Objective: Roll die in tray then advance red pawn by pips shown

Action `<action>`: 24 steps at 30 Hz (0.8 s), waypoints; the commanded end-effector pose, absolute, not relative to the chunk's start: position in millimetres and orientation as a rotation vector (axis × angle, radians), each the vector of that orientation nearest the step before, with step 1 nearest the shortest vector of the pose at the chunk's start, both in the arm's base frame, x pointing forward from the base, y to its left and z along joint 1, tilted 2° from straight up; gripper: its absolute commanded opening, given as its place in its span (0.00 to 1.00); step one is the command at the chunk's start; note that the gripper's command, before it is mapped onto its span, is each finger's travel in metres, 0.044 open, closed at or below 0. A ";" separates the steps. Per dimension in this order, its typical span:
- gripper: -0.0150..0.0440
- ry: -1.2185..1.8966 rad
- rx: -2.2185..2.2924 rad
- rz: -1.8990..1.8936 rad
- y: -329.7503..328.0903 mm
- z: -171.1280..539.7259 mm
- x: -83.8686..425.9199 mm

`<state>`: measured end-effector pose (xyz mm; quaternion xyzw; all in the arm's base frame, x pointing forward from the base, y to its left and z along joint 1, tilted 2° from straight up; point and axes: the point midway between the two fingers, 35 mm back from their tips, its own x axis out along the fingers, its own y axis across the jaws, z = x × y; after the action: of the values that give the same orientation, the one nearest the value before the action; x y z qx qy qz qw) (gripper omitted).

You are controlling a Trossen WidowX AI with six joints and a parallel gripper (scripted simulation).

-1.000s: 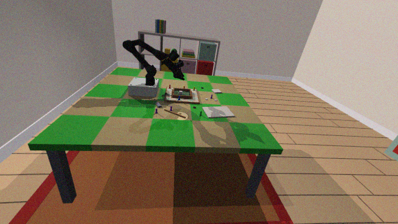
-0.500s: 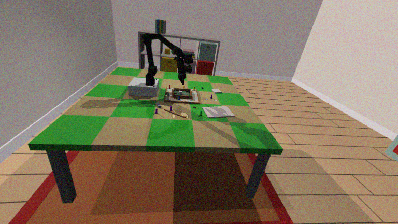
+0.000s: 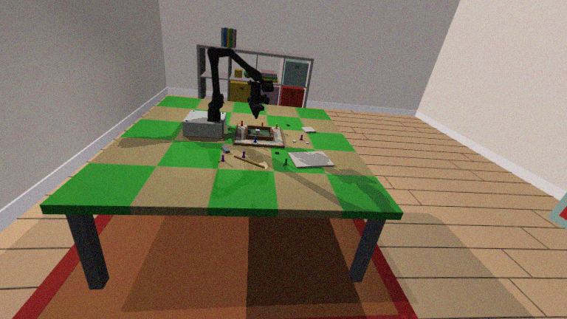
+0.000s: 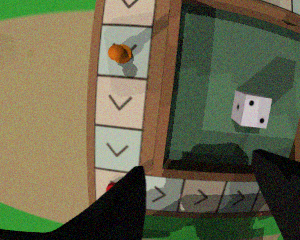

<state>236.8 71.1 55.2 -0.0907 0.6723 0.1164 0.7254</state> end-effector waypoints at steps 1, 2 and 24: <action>0.59 1.492 -0.340 0.398 100.8 44.9 200.8; 0.59 1.492 -0.379 0.436 107.5 42.5 190.4; 0.59 1.484 -0.514 0.567 127.7 12.8 155.4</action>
<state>156.1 128.1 17.9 -0.2270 0.6577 0.2519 0.6726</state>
